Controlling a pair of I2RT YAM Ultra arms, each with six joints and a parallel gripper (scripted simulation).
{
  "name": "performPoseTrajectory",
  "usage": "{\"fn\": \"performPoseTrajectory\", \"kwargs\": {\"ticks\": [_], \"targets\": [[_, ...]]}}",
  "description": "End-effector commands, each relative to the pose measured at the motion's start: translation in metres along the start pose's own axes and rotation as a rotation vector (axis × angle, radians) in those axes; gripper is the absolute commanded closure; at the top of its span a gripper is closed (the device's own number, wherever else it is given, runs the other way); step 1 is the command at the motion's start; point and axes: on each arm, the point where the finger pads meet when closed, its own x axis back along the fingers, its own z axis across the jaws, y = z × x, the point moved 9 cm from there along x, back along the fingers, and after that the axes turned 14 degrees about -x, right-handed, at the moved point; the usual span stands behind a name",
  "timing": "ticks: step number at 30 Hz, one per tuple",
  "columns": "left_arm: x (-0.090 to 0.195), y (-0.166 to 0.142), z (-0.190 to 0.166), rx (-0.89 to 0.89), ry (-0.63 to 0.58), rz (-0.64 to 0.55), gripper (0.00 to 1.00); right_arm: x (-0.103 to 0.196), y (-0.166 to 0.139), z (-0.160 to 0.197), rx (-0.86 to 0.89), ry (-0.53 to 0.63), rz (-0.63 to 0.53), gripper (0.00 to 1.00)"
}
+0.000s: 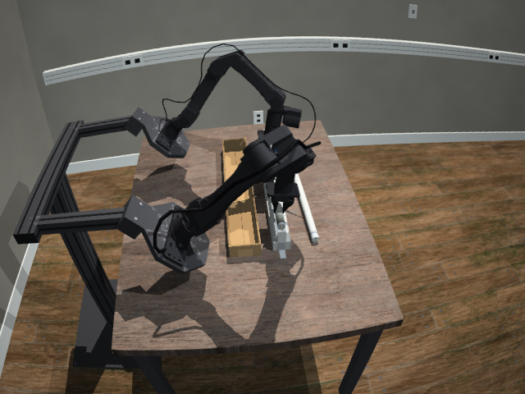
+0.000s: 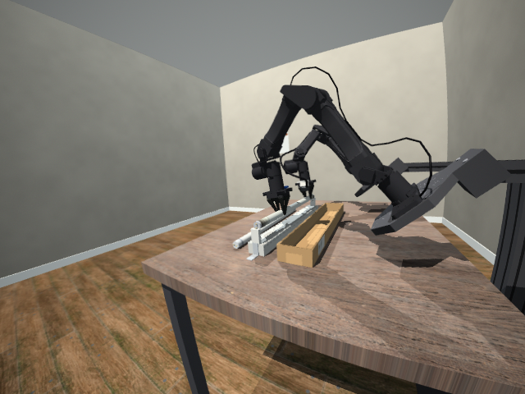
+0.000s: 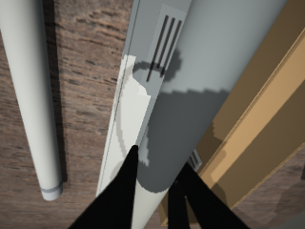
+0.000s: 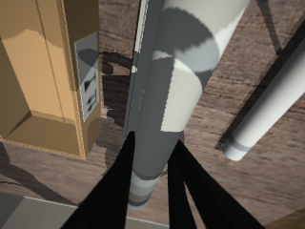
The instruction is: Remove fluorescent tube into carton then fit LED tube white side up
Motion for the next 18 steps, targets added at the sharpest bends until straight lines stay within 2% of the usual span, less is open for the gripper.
{"fn": "performPoseTrajectory", "kwargs": {"ticks": [1, 18], "targets": [[0.024, 0.003, 0.005, -0.004, 0.049, -0.015, 0.89, 0.022, 0.005, -0.004, -0.007, -0.015, -0.049, 0.89], [0.037, 0.004, 0.004, -0.005, 0.06, -0.021, 0.89, 0.036, 0.006, -0.003, -0.009, -0.017, -0.063, 0.89]]}}
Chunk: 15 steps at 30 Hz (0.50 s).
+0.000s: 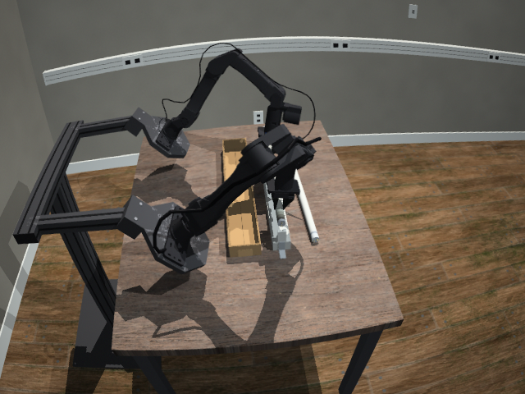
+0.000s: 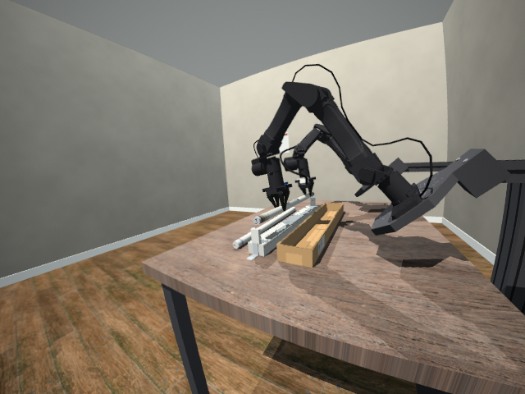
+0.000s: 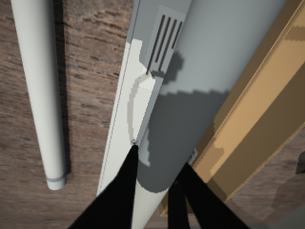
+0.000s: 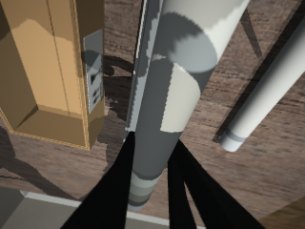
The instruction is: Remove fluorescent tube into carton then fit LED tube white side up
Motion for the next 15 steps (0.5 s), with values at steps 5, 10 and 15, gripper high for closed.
{"fn": "performPoseTrajectory", "kwargs": {"ticks": [5, 10, 15], "targets": [[0.023, 0.004, 0.01, 0.0, 0.089, -0.022, 0.89, 0.022, 0.011, -0.008, -0.011, -0.035, -0.089, 0.89], [0.021, 0.005, 0.008, -0.004, 0.081, -0.022, 0.89, 0.015, 0.006, -0.001, 0.002, -0.02, -0.068, 0.89], [0.015, 0.005, 0.003, -0.01, 0.064, -0.02, 0.89, 0.01, 0.004, 0.003, 0.011, -0.014, -0.058, 0.89]]}}
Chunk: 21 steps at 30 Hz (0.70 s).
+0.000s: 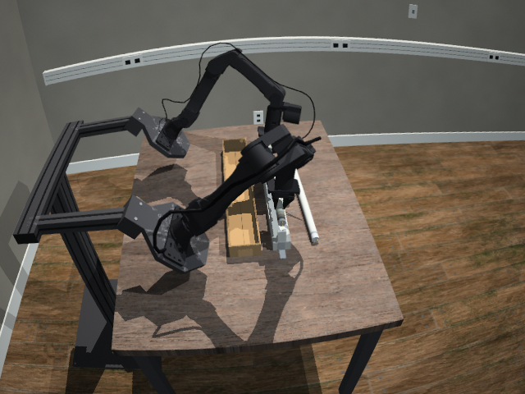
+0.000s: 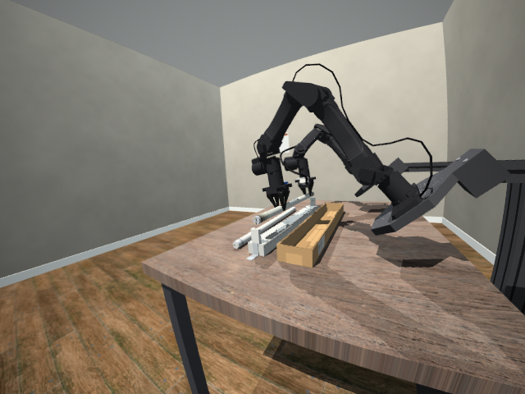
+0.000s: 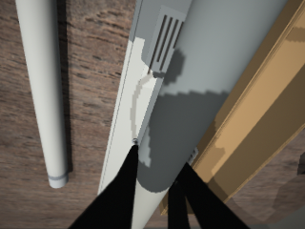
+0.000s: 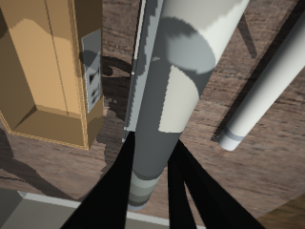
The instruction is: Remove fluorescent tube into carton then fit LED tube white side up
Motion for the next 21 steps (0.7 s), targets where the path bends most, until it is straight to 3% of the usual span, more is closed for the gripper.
{"fn": "performPoseTrajectory", "kwargs": {"ticks": [1, 5, 6, 7, 21], "targets": [[0.008, 0.006, -0.003, -0.013, 0.034, -0.025, 0.89, 0.004, 0.001, 0.009, 0.021, 0.005, -0.037, 0.89], [0.02, 0.005, 0.009, -0.012, 0.082, -0.027, 0.89, 0.015, 0.011, -0.005, -0.006, -0.021, -0.074, 0.89], [0.003, 0.007, 0.011, -0.009, 0.038, -0.025, 0.89, 0.02, 0.007, -0.006, 0.002, -0.015, -0.071, 0.89], [0.013, 0.006, 0.006, -0.008, 0.059, -0.026, 0.89, 0.018, 0.009, -0.006, -0.011, -0.025, -0.083, 0.89], [0.007, 0.007, -0.012, 0.002, 0.036, -0.008, 0.89, 0.005, -0.001, 0.016, -0.001, -0.01, -0.036, 0.89]]}}
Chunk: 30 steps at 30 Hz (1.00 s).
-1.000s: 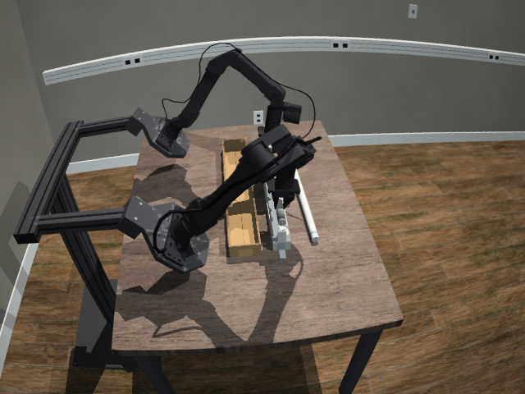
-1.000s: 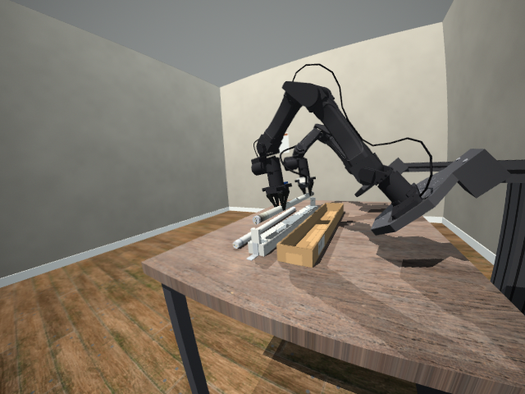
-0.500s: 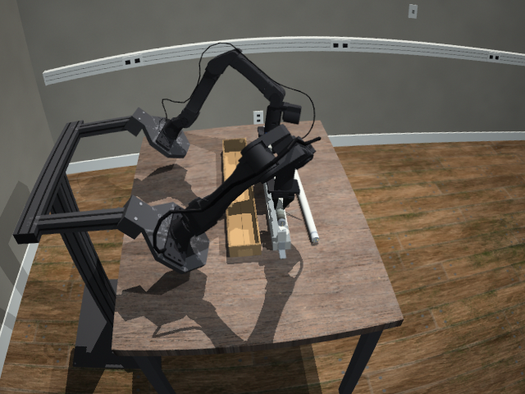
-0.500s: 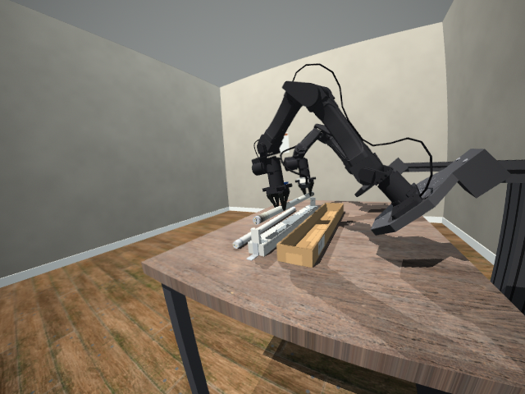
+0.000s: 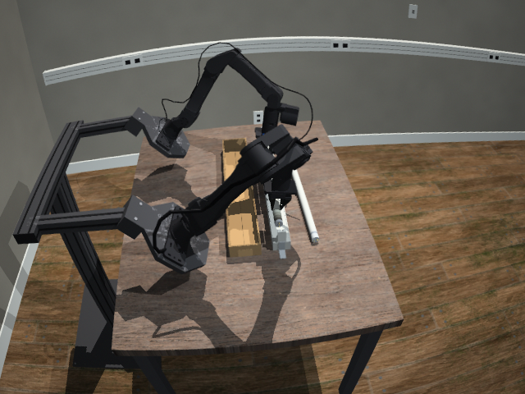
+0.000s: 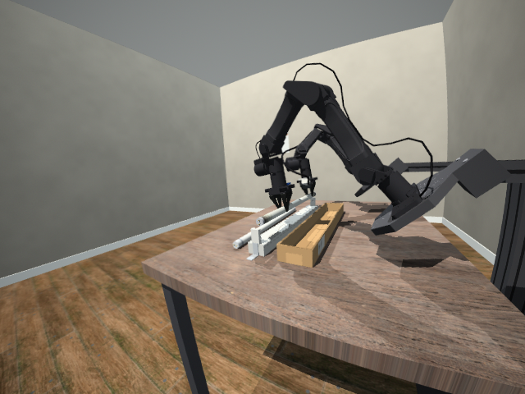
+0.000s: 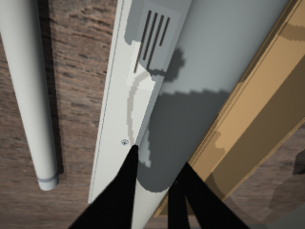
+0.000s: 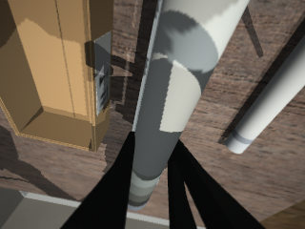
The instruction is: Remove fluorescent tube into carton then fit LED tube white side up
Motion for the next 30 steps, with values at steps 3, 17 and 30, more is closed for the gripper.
{"fn": "performPoseTrajectory", "kwargs": {"ticks": [3, 17, 30], "targets": [[0.011, 0.005, -0.007, 0.001, 0.046, -0.007, 0.89, 0.008, 0.0, 0.011, -0.003, -0.016, -0.043, 0.89], [0.007, 0.012, -0.036, 0.007, 0.047, -0.008, 0.89, 0.004, -0.008, 0.038, -0.004, -0.021, -0.039, 0.89], [0.001, 0.019, -0.06, 0.001, 0.037, -0.015, 0.89, 0.0, -0.014, 0.062, 0.007, 0.001, -0.044, 0.89]]}}
